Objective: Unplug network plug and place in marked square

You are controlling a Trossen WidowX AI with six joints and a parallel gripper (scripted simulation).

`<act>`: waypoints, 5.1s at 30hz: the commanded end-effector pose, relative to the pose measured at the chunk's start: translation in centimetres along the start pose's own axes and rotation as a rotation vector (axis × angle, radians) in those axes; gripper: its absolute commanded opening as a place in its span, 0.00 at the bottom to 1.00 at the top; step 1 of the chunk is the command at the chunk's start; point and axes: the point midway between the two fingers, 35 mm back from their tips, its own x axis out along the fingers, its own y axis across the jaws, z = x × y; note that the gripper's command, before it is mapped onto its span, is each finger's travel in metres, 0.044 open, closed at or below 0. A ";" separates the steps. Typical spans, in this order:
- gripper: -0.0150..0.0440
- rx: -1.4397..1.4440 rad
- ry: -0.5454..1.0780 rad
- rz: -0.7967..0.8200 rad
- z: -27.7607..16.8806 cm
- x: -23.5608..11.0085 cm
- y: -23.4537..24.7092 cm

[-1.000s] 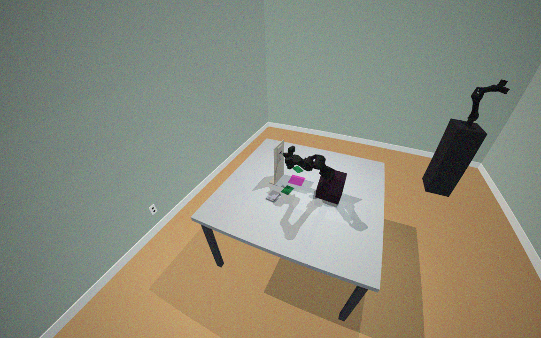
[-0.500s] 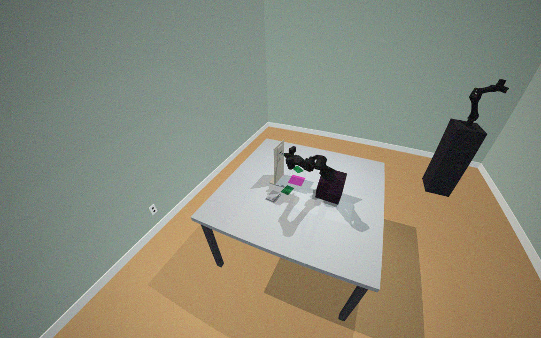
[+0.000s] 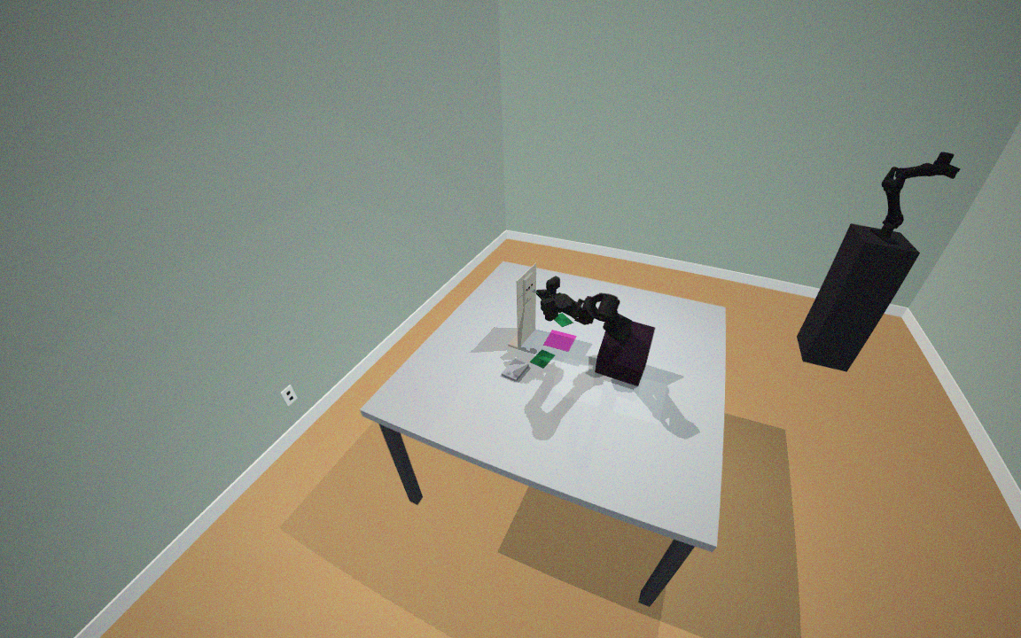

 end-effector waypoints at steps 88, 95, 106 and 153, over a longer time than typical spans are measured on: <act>0.25 -0.006 0.003 0.003 0.0 -3.2 -0.1; 0.25 -0.006 0.005 0.004 -0.5 -3.4 -1.5; 0.25 -0.008 0.007 0.005 -1.2 -3.9 -3.8; 0.25 -0.089 -0.001 0.381 -4.5 -2.4 2.3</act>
